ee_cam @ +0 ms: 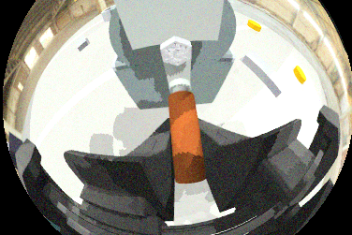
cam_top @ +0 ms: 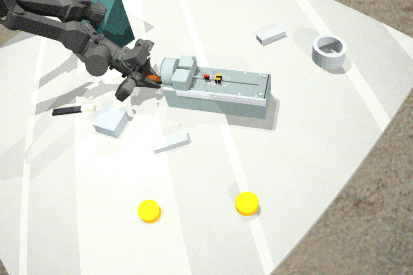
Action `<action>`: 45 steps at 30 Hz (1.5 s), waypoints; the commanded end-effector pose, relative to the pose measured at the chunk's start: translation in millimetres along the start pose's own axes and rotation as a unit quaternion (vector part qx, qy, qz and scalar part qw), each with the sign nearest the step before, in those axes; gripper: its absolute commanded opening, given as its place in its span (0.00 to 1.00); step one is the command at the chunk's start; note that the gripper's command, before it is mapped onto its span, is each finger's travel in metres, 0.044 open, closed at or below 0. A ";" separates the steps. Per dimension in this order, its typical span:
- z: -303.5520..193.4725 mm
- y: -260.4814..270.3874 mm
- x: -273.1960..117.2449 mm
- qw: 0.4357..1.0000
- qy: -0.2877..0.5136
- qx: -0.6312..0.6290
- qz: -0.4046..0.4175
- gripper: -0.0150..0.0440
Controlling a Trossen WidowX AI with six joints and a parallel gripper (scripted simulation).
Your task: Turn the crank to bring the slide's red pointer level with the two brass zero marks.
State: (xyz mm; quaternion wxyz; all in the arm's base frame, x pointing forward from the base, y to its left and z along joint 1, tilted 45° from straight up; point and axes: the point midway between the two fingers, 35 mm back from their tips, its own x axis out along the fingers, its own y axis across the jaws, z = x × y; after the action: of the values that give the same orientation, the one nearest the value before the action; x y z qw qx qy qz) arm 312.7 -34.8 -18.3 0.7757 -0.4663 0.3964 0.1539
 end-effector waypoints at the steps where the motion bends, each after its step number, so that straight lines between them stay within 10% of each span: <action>1: 0.5 -9.2 -0.7 1.000 0.001 0.002 -0.013 0.25; 45: 1.5 -13.1 -2.4 1.000 0.001 0.002 -0.014 0.25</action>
State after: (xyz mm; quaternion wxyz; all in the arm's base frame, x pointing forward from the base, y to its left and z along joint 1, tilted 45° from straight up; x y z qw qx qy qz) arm 314.9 -36.7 -15.1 0.7753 -0.4661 0.3979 0.1527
